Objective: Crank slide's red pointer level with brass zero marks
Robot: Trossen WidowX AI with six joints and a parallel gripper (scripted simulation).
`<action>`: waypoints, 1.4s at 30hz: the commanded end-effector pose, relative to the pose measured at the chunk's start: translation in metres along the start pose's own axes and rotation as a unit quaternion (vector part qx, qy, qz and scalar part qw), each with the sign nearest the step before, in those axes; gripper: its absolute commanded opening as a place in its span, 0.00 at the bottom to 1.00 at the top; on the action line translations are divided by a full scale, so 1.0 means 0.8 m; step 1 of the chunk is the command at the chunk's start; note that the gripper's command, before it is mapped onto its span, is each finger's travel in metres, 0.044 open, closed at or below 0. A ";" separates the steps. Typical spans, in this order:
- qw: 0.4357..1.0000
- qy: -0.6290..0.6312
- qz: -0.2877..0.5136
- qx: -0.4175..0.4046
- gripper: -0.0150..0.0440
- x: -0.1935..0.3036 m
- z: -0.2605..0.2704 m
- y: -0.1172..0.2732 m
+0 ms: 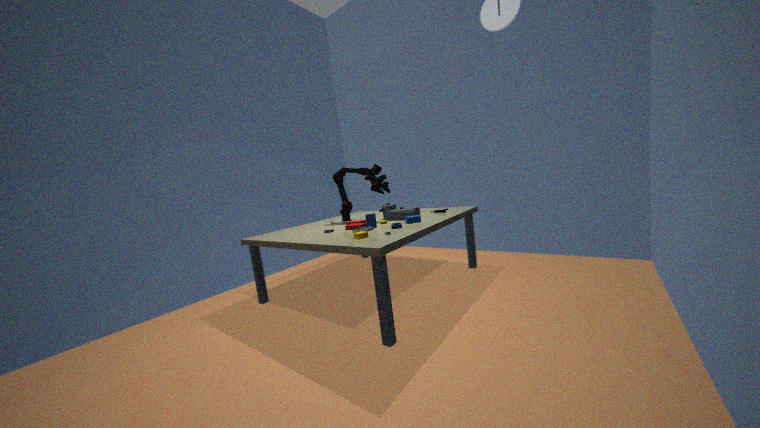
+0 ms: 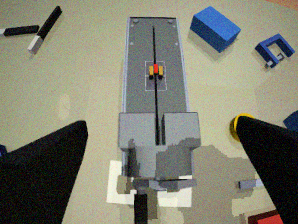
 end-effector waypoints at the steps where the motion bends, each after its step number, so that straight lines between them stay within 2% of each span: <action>1: 1.000 0.012 0.000 -0.017 1.00 -0.021 -0.009 -0.021; 11: 0.998 0.041 -0.015 -0.053 1.00 -0.064 -0.040 -0.067; 22: 0.998 0.041 -0.015 -0.053 1.00 -0.018 -0.035 -0.118; 42: 0.998 0.041 -0.015 -0.053 1.00 -0.014 -0.035 -0.121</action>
Point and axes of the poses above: the point midway between the two fingers, 35 mm back from their tips, its own y axis back along the fingers, its own z axis across the jaws, x = y × z, the point moved 3 cm from there along y, back along the fingers, and after that the axes turned 6 degrees about y, right-handed, at the moved point
